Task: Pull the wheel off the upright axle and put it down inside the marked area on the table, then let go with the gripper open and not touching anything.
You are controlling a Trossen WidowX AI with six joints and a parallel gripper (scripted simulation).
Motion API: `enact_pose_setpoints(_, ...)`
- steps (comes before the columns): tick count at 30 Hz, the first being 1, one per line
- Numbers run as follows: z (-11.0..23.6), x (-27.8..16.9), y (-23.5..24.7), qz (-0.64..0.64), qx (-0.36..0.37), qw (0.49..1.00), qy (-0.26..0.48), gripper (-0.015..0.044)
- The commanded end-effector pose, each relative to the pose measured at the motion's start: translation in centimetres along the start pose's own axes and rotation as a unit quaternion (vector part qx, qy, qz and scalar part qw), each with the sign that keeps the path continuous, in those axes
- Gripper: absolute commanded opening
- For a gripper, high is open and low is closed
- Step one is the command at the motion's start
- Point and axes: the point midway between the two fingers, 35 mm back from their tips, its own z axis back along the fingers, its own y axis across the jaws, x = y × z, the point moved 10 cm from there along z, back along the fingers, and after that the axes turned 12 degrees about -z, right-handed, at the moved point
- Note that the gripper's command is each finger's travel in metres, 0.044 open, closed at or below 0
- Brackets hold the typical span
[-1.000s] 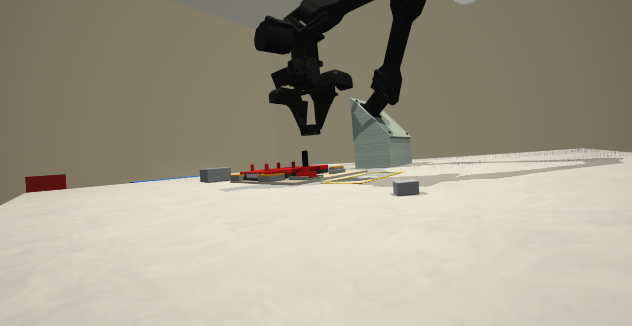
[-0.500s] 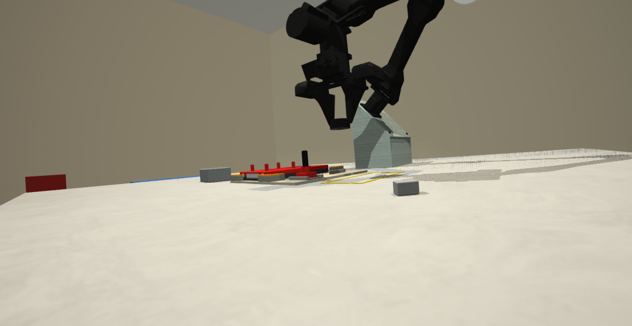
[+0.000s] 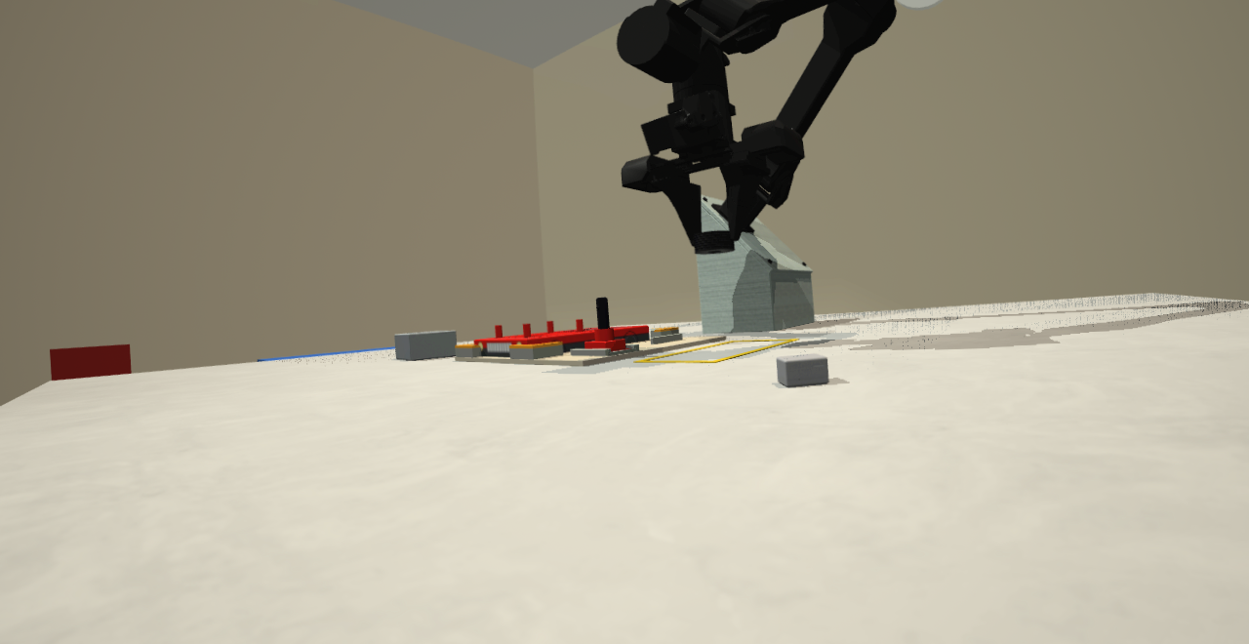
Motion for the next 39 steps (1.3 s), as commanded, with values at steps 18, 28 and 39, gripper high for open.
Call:
enact_pose_setpoints(18, -8.2, 0.0, 0.1, -0.002, 0.001, 1.0, 0.001, 0.0)
enact_pose_setpoints(28, -9.7, -0.3, 0.2, 0.001, 0.002, 1.0, 0.005, 0.0052)
enact_pose_setpoints(39, -8.4, -0.2, 0.2, 0.0, 0.002, 1.0, 0.004, 0.03)
